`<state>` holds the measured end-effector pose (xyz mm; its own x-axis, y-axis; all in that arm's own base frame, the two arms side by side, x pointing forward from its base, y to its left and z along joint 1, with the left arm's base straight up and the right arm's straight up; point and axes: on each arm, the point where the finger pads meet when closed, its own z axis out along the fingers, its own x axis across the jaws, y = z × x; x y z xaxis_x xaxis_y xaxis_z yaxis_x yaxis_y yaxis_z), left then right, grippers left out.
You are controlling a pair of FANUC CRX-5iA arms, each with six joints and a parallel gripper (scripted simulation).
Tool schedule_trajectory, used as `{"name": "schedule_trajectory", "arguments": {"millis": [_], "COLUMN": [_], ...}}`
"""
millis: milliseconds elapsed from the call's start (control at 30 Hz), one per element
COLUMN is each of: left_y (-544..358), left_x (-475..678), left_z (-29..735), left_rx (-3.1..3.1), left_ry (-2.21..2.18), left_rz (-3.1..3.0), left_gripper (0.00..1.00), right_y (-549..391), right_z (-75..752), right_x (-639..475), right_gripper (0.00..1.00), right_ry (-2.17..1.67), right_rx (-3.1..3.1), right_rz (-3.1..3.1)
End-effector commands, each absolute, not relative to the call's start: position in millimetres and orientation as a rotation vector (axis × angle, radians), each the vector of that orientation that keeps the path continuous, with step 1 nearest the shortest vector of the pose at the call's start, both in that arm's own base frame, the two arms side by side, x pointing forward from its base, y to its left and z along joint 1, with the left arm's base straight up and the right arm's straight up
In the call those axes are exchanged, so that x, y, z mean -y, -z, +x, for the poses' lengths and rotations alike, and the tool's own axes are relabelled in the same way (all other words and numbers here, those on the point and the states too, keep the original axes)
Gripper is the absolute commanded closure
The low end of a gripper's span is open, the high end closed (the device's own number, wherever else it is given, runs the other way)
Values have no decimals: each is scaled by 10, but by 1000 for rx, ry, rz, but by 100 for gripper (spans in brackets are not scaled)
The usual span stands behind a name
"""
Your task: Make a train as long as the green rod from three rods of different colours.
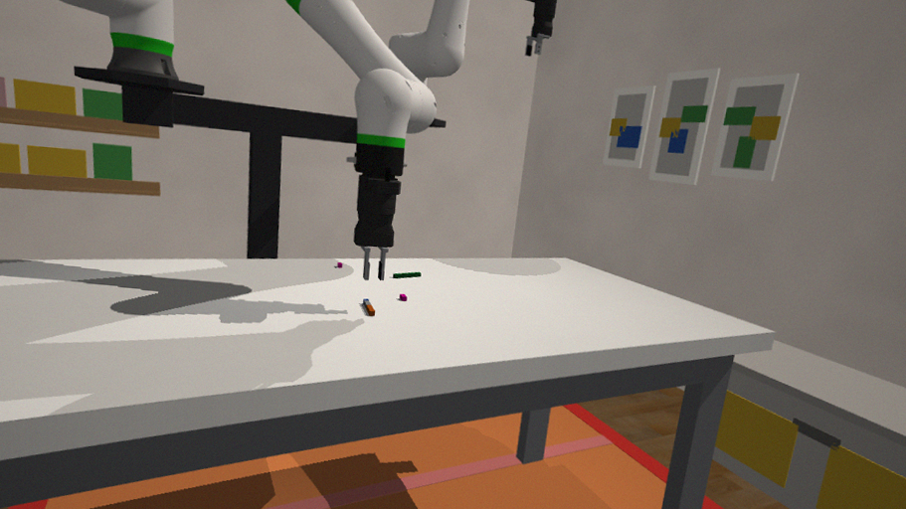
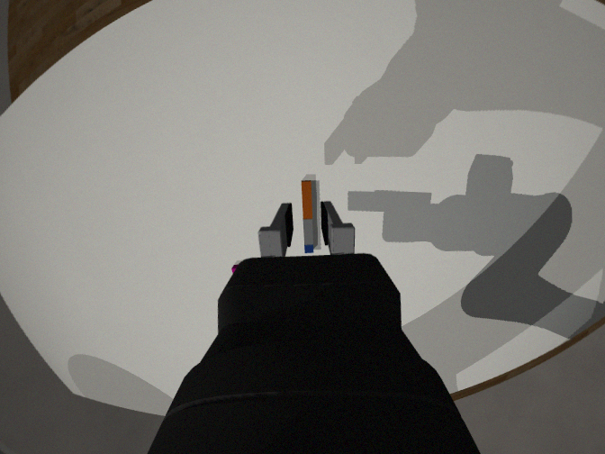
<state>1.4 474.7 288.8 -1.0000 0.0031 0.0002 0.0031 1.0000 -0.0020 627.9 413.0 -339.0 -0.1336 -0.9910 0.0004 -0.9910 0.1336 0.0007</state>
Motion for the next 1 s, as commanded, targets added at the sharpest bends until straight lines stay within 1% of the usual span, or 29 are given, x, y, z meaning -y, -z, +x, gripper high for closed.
{"name": "schedule_trajectory", "arguments": {"millis": [0, 267, 300, 967], "left_y": [-2897, -2897, -2897, -2897], "left_x": [-4750, -4750, -4750, -4750], "left_z": [15, 15, 15, 15], "left_rx": [3142, 3142, 3142, 3142], "left_ry": [0, 0, 0, 0], "left_rz": [-5, -5, -5, -5], "left_gripper": [0, 0, 0, 0], "right_y": [3191, 3135, 3135, 3135], "right_z": [6285, 6285, 6285, 6285], "right_x": [-4135, -4135, -4135, -4135], "right_gripper": [46, 46, 0, 0], "right_ry": [0, 0, 0, 0], "right_rx": [2366, 2366, 2366, 2366], "right_rz": [2069, 2069, 2069, 2069]}}
